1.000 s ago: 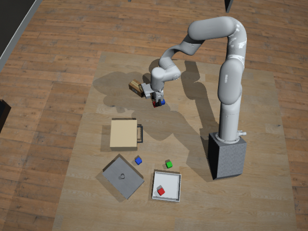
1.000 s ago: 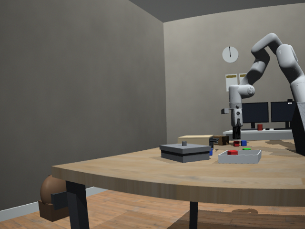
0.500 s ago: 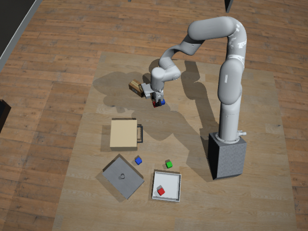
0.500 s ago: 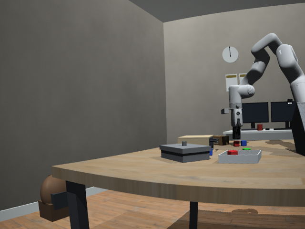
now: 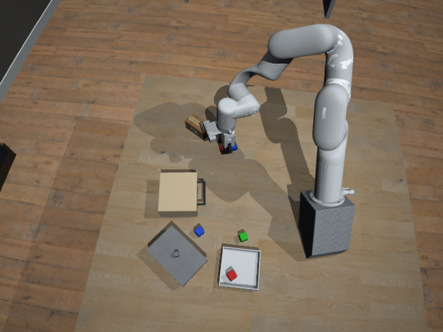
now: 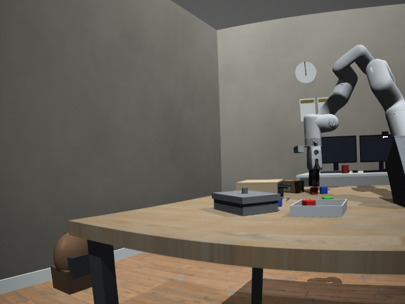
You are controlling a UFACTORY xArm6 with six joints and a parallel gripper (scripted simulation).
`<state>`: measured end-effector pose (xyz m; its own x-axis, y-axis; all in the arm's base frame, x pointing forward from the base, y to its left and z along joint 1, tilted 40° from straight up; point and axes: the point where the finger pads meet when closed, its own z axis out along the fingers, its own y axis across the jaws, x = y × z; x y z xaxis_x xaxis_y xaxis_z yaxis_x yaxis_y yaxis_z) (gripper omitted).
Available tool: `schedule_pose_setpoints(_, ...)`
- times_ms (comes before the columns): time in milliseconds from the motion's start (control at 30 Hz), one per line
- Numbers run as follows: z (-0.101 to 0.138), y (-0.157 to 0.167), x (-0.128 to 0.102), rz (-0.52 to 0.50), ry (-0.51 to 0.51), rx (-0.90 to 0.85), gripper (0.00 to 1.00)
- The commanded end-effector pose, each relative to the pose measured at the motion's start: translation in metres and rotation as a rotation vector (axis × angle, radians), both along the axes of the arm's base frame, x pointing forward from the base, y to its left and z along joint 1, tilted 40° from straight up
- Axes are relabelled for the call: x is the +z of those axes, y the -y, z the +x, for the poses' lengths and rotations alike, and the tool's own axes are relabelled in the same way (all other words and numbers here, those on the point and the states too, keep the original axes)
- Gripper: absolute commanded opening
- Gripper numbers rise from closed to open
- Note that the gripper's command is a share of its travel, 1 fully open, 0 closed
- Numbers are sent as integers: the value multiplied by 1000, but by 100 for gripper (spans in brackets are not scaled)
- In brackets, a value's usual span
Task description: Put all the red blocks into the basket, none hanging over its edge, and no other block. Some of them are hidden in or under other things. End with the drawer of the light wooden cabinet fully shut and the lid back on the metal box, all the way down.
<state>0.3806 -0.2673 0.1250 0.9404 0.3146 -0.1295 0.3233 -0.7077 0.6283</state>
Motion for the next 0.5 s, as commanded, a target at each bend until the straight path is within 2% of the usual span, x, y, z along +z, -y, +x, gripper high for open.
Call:
schedule_pose_setpoints(0, 1, 2, -1, -1, 3, 1, 57)
schedule_pose_setpoints(467, 3, 11, -12, -1, 3, 1, 57)
